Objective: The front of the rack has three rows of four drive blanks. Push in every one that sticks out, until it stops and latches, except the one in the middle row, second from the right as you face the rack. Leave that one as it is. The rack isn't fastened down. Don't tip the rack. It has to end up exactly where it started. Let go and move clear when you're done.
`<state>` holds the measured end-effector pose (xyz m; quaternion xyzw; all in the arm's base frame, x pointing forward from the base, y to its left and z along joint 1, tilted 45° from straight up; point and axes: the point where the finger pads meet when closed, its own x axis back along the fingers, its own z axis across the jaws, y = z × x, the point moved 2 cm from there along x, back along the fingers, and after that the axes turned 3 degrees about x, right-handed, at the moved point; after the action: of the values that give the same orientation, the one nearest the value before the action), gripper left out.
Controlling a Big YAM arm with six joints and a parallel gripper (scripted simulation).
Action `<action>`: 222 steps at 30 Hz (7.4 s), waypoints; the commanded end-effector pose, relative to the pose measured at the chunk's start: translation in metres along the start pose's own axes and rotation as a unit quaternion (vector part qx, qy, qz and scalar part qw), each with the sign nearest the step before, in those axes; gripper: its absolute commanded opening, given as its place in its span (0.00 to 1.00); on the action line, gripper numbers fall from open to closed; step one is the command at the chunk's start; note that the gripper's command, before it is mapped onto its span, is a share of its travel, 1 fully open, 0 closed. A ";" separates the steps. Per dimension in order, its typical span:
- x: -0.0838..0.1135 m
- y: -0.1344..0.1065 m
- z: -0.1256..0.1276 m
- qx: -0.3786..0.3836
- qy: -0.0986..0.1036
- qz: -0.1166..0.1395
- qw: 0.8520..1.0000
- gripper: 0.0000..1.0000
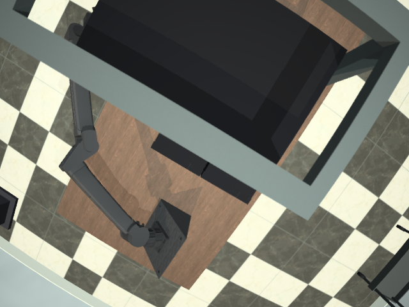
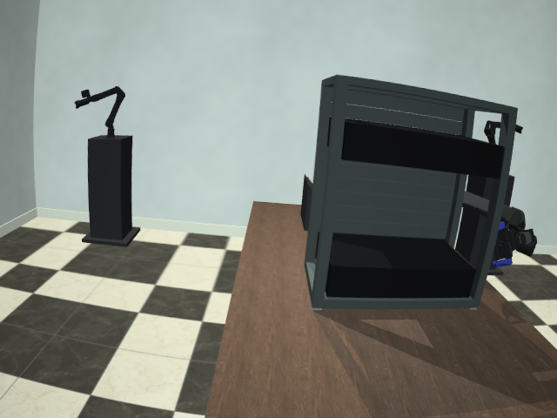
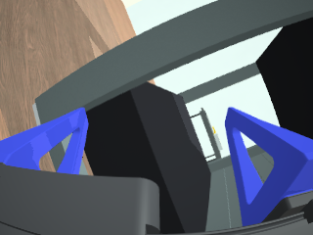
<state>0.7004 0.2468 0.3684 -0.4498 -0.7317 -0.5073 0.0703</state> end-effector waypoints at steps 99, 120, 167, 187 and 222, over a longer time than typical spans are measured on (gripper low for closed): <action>-0.002 0.117 -0.268 -0.178 0.117 -0.147 0.966 1.00; 0.002 0.155 -0.489 -0.240 0.048 -0.323 0.914 1.00; -0.128 -0.185 -0.630 -0.015 0.054 -0.362 0.931 1.00; -0.106 -0.313 -0.604 0.084 0.062 -0.393 0.914 1.00; -0.062 -0.446 -0.531 0.196 0.066 -0.431 0.878 1.00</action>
<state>0.2284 -0.2559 0.2836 -0.0313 -0.9249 -0.3786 -0.0167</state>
